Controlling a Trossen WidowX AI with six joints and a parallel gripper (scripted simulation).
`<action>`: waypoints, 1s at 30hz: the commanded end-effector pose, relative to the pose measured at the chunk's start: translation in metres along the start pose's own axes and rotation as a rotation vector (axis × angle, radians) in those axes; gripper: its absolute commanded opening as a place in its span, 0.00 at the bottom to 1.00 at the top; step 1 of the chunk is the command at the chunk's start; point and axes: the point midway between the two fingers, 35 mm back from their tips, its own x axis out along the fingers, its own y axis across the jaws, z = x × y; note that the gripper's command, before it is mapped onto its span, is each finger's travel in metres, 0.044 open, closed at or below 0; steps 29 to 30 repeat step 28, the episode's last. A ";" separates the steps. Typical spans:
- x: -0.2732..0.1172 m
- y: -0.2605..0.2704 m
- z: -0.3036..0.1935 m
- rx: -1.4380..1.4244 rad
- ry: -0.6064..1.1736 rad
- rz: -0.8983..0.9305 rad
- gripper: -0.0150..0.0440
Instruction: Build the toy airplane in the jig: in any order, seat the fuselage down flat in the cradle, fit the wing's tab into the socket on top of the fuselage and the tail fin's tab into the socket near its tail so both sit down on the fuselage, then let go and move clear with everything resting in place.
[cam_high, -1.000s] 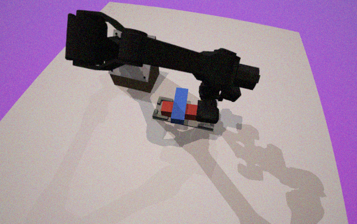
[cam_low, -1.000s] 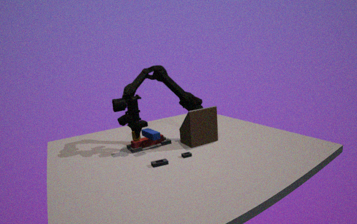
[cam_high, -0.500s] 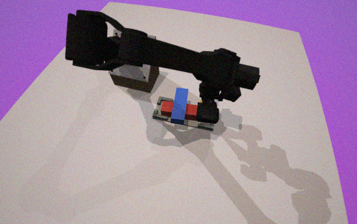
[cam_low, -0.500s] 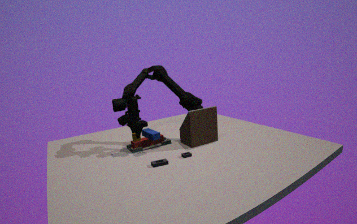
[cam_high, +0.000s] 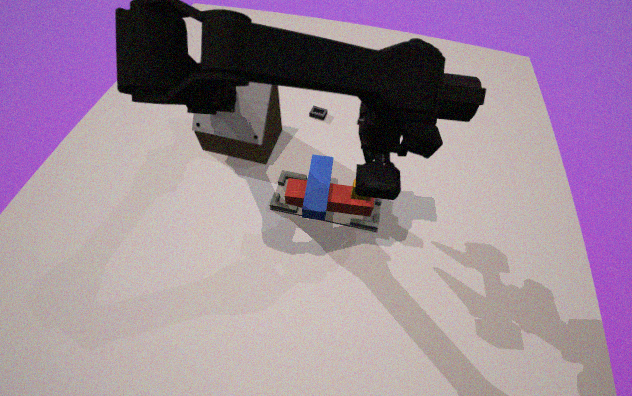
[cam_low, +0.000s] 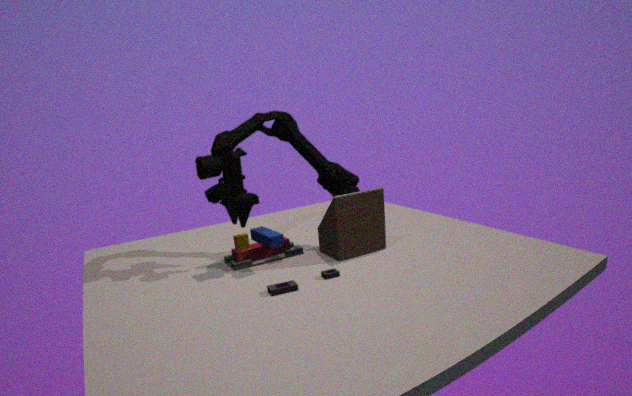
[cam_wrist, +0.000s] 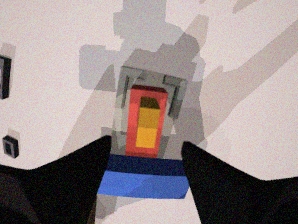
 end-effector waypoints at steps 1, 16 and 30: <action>-0.034 -0.001 -0.003 0.011 -0.008 -0.002 0.69; -0.034 0.000 0.002 0.011 -0.008 -0.002 0.69; -0.034 -0.001 0.002 0.011 -0.008 -0.002 0.69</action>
